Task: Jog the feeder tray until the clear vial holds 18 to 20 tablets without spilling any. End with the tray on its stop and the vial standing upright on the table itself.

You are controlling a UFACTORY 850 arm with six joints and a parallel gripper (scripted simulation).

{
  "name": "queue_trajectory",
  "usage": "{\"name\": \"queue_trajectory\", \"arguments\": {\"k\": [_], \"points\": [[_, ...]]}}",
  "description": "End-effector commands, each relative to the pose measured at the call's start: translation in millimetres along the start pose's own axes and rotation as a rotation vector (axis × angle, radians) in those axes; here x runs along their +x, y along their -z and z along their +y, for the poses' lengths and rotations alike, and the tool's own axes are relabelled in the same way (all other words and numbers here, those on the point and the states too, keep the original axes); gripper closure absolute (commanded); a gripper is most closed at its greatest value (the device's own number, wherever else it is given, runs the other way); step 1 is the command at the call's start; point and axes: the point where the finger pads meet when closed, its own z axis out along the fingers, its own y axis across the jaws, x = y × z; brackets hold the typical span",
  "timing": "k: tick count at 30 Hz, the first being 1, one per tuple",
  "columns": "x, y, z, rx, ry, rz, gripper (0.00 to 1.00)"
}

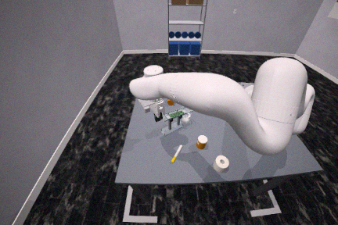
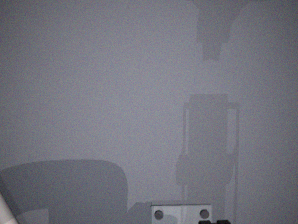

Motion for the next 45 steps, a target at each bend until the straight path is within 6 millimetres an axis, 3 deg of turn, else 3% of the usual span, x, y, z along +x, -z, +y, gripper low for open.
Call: {"name": "queue_trajectory", "arguments": {"k": [1, 13, 27, 37, 40, 45], "points": [[3, 1, 0, -0.001, 0.000, 0.001, 1.00], [2, 1, 0, -0.001, 0.000, 0.001, 1.00], [-22, -3, 0, -0.001, 0.000, 0.001, 1.00], [-24, -3, 0, -0.001, 0.000, 0.001, 1.00], [-23, -3, 0, -0.001, 0.000, 0.001, 1.00], [3, 1, 0, -0.001, 0.000, 0.001, 1.00]]}}
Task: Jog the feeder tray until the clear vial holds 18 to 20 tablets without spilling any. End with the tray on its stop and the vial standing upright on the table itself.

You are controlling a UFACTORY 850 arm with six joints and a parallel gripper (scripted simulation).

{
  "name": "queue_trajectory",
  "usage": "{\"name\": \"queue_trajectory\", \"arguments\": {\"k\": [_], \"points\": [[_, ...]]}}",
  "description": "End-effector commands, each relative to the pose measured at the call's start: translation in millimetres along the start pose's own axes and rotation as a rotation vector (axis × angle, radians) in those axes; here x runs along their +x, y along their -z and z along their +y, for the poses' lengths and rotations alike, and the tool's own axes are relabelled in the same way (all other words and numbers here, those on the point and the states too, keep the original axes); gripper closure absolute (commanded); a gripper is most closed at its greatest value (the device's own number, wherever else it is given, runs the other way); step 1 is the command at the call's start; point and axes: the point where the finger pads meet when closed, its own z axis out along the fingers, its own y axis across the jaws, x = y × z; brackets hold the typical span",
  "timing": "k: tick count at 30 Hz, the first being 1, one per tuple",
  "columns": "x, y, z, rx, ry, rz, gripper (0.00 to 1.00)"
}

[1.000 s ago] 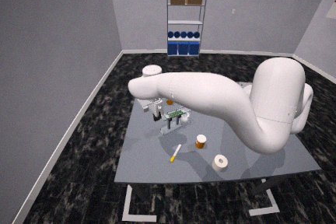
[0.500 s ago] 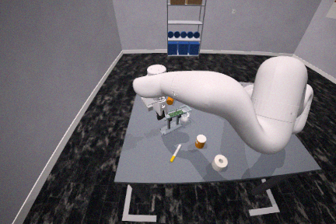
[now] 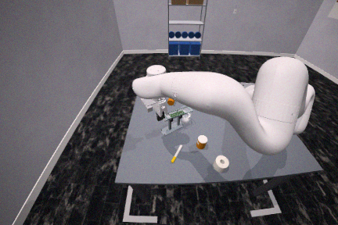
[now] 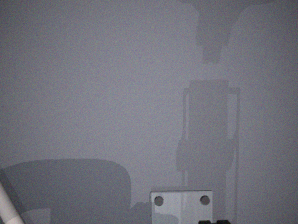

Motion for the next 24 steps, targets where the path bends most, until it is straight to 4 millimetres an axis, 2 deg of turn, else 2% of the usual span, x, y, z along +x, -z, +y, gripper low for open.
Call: {"name": "queue_trajectory", "arguments": {"k": [1, 17, 24], "points": [[17, 4, 0, -0.002, 0.003, 0.002, 1.00], [16, 4, 0, -0.002, 0.003, 0.002, 1.00], [-2, 1, 0, -0.002, 0.003, 0.002, 1.00]]}}
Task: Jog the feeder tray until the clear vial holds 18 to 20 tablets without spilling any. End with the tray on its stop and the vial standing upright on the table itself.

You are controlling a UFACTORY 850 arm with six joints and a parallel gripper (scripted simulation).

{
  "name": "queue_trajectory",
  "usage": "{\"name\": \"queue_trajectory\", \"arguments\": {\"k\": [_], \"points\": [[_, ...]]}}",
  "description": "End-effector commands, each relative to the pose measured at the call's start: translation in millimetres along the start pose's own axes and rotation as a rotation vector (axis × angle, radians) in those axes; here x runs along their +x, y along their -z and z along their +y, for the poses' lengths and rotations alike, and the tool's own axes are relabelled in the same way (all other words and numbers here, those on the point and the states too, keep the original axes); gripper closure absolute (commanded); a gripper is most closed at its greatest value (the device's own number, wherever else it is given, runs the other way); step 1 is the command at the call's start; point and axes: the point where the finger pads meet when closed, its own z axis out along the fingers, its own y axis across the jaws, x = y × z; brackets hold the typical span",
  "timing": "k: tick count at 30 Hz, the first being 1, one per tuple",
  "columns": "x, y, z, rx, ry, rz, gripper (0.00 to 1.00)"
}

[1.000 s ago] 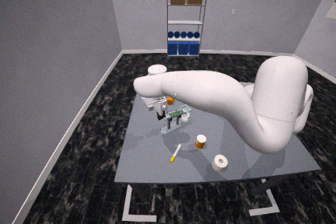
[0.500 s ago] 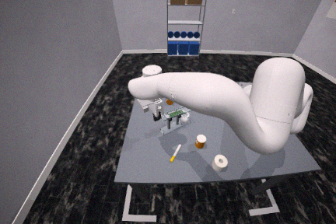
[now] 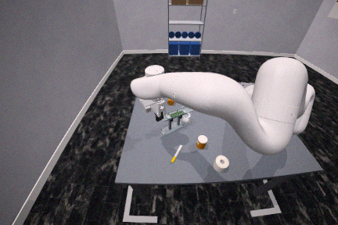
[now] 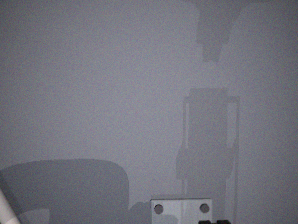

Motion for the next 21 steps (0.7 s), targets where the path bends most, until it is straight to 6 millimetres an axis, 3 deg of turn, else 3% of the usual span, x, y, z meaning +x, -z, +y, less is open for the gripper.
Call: {"name": "queue_trajectory", "arguments": {"k": [1, 12, 16, 21], "points": [[-13, -1, 0, -0.001, 0.000, 0.001, 1.00], [-18, -2, 0, -0.001, 0.000, 0.001, 1.00], [8, 2, 0, -0.001, 0.000, 0.001, 1.00], [9, 2, 0, -0.001, 0.000, 0.001, 1.00]]}}
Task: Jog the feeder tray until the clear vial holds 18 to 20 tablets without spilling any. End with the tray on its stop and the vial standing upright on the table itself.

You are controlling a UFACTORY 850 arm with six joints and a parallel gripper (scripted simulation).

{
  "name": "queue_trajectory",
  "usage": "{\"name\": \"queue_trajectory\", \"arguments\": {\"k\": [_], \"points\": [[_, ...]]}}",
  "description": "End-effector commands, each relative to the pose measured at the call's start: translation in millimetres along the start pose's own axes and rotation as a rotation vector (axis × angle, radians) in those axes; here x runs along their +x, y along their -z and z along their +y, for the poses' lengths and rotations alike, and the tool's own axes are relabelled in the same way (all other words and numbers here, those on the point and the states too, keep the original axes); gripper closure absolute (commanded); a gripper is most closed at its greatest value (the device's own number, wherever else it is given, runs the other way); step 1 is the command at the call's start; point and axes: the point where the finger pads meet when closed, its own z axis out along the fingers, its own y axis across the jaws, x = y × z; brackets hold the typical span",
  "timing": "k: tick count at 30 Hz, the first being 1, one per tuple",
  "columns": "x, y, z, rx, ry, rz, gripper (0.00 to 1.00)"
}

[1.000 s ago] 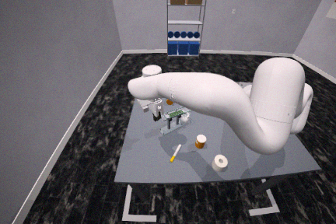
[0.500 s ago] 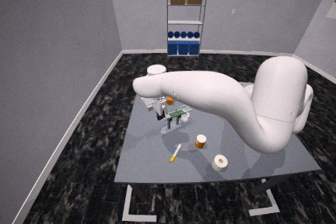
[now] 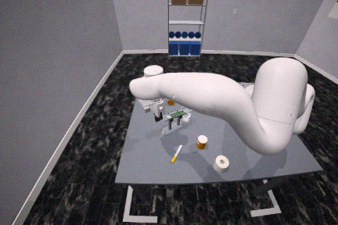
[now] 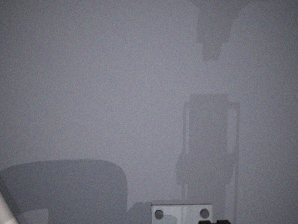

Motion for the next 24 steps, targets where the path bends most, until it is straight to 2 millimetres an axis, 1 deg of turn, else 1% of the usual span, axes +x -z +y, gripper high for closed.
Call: {"name": "queue_trajectory", "arguments": {"k": [1, 12, 15, 17, 21, 24], "points": [[4, 1, 1, 0.000, -0.001, 0.001, 1.00], [3, 1, 1, 0.000, -0.001, 0.001, 1.00], [-4, 0, 1, 0.000, -0.001, 0.001, 1.00], [-4, 0, 1, 0.000, -0.001, 0.001, 1.00], [-20, -3, 1, 0.000, -0.001, 0.001, 1.00], [-25, -4, 1, 0.000, -0.001, 0.001, 1.00]]}}
